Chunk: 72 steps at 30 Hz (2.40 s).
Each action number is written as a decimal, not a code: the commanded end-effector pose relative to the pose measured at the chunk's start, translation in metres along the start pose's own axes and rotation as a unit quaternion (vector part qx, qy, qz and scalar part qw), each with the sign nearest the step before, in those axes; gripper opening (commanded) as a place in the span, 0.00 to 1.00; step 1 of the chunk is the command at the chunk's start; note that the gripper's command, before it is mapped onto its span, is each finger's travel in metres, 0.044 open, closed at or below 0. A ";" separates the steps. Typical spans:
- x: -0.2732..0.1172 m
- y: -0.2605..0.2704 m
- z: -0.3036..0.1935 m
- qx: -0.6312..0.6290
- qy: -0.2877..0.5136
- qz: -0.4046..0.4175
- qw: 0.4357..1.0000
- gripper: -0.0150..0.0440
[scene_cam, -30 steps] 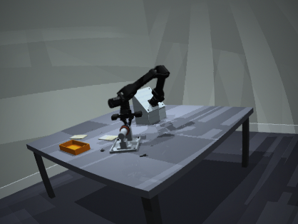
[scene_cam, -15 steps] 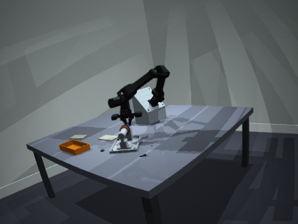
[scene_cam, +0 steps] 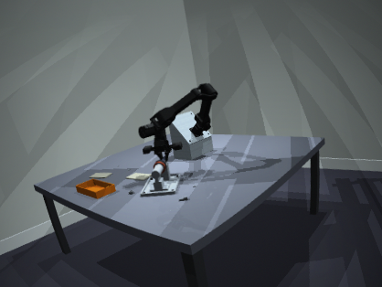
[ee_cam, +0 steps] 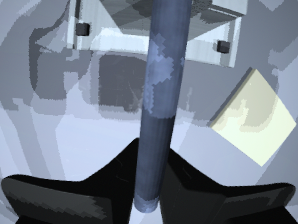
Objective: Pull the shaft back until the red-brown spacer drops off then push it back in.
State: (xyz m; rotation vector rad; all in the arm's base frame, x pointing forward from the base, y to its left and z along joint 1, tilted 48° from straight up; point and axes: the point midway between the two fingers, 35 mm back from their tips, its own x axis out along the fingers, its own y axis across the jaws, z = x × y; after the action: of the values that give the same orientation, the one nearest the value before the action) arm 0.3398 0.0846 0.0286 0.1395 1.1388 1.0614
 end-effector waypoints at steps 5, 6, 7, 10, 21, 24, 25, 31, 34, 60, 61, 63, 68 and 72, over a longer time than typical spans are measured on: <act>0.000 0.000 -0.003 0.001 0.002 0.000 1.000 0.25; 0.000 0.000 -0.004 0.001 0.002 0.000 1.000 0.25; 0.000 0.000 -0.004 0.001 0.002 0.000 1.000 0.25; 0.000 0.000 -0.004 0.001 0.002 0.000 1.000 0.25; 0.000 0.000 -0.006 0.001 0.002 0.000 1.000 0.25; 0.000 0.000 -0.006 0.001 0.002 0.000 1.000 0.25; 0.000 0.000 -0.006 0.001 0.002 0.000 1.000 0.25; 0.000 0.000 -0.007 0.001 0.002 0.000 1.000 0.25; 0.000 0.000 -0.007 0.001 0.002 0.000 1.000 0.25; 0.000 0.000 -0.011 0.001 0.002 0.000 1.000 0.25; 0.000 0.000 -0.011 0.001 0.002 0.000 1.000 0.25; 0.000 0.000 -0.011 0.001 0.002 0.000 1.000 0.25; 0.000 0.000 -0.012 0.001 0.002 0.000 1.000 0.25; 0.000 0.000 -0.012 0.001 0.002 0.000 1.000 0.25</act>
State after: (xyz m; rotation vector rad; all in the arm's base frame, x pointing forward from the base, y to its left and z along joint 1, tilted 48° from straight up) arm 0.3324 0.0805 0.0242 0.1393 1.1386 1.0612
